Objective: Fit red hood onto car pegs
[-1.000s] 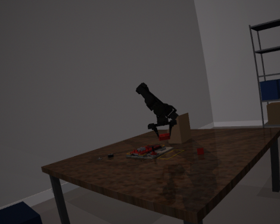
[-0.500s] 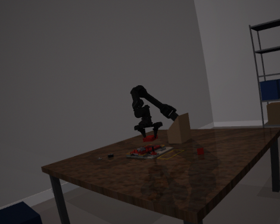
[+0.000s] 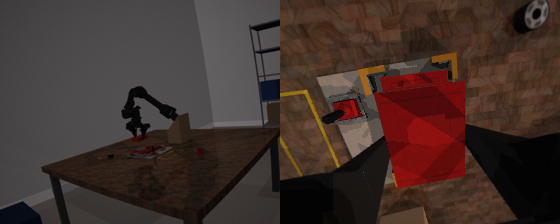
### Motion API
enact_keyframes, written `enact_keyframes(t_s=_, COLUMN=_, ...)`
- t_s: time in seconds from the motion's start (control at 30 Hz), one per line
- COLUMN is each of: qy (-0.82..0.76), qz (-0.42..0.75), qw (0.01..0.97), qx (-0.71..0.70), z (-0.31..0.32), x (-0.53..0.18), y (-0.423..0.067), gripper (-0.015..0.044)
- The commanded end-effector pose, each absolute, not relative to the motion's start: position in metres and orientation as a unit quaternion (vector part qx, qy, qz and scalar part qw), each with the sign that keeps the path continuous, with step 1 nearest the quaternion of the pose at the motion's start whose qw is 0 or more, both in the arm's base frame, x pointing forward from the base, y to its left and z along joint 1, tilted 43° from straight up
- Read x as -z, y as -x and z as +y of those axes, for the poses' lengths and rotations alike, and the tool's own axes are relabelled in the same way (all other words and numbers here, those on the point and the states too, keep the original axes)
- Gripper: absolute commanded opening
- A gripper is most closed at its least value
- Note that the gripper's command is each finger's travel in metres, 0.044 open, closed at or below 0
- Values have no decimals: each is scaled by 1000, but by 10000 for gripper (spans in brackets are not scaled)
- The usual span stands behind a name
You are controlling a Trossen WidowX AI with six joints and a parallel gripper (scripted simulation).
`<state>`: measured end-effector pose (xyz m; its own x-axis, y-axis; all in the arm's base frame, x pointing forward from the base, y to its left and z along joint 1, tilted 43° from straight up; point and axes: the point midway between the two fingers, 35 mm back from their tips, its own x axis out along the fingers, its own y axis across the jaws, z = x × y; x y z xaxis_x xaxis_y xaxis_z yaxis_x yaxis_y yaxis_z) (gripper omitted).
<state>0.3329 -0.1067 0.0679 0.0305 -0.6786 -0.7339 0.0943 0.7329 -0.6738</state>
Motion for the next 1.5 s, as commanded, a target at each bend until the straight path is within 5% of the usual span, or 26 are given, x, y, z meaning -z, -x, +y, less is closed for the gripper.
enact_keyframes(t_s=0.0, qy=228, qz=634, qw=680, qx=290, z=-109, x=-67, y=-333, gripper=0)
enact_keyframes(t_s=1.47, qy=229, qz=633, qw=679, qx=292, z=-141, x=-33, y=-334, gripper=0)
